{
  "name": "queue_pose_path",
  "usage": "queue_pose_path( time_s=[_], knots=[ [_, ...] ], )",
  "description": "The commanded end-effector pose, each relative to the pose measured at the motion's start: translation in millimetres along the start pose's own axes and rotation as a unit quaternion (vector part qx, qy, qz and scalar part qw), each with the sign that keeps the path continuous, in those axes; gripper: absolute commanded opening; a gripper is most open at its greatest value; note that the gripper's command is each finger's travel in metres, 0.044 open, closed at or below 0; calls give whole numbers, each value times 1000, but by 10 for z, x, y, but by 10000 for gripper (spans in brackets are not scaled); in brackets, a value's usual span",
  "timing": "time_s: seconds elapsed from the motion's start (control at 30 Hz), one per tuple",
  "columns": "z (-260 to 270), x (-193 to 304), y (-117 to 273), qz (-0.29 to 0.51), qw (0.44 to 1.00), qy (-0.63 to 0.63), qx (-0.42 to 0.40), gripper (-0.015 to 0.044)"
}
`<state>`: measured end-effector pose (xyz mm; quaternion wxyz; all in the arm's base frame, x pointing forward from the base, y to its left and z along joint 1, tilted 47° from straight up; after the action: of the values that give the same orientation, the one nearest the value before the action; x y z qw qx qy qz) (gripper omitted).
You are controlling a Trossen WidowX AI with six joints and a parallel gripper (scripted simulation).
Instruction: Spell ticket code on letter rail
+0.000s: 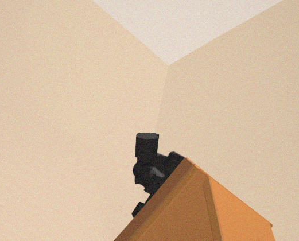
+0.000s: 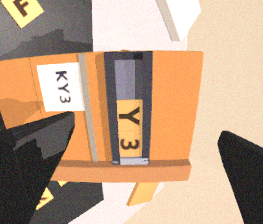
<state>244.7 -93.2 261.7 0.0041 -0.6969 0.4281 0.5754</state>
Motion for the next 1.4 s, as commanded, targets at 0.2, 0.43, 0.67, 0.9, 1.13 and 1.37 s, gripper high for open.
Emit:
queue_pose_path(
  time_s=[0.2,0.43,0.67,0.9,1.13,1.37],
  knots=[
    [40,7,-6,-3,1000,11,2,440],
    [-121,604,-240,27,998,28,-57,340],
    [-113,1579,-683,56,983,60,-163,340],
    [236,2526,-1165,58,953,99,-281,340],
    [875,3324,-1611,30,908,137,-395,340],
    [918,3363,-1695,26,903,141,-406,340]
  ],
)
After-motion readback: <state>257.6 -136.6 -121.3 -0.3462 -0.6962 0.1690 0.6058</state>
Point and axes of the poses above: the point midway between the two fingers, 35 mm back from their tips, its own y axis back along the fingers, its own z axis across the jaws, x = y × z, the point moved 3 cm from there along y, back along the fingers, and after that the axes turned 5 degrees about -y, right-handed, at the moved point
